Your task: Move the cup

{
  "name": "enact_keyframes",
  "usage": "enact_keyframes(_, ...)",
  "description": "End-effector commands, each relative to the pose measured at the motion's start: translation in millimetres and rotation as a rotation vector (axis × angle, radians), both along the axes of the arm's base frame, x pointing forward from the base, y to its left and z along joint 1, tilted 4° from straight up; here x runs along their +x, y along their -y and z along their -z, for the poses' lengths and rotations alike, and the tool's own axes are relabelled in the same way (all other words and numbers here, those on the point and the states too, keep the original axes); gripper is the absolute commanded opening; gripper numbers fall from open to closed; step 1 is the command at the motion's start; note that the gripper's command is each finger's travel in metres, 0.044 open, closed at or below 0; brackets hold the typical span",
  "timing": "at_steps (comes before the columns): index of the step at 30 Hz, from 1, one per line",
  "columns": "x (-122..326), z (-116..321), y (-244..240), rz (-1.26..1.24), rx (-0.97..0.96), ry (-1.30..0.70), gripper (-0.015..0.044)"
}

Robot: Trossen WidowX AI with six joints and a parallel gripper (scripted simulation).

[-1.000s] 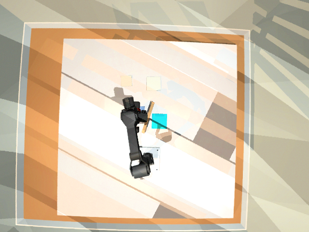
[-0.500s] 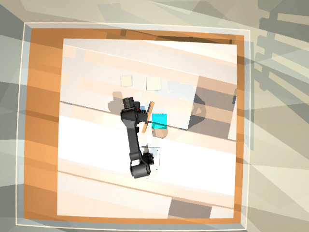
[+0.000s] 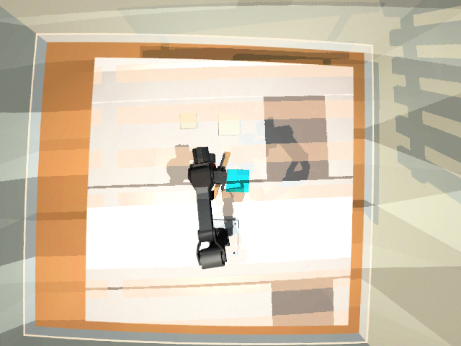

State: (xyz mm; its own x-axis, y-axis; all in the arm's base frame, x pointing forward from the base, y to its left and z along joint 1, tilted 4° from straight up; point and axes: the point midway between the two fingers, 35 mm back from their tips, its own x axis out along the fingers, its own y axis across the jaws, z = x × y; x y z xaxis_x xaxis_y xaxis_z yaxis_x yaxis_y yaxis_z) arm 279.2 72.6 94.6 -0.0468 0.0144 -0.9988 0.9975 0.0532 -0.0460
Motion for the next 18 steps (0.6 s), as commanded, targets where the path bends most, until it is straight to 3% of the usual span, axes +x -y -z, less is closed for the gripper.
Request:
enact_keyframes(1,-3.5,-0.8,11.0,-0.006,-0.001,0.005,0.0000)
enact_keyframes(18,-12.3,-1.5,47.4,-0.006,-0.004,0.004,0.0000)
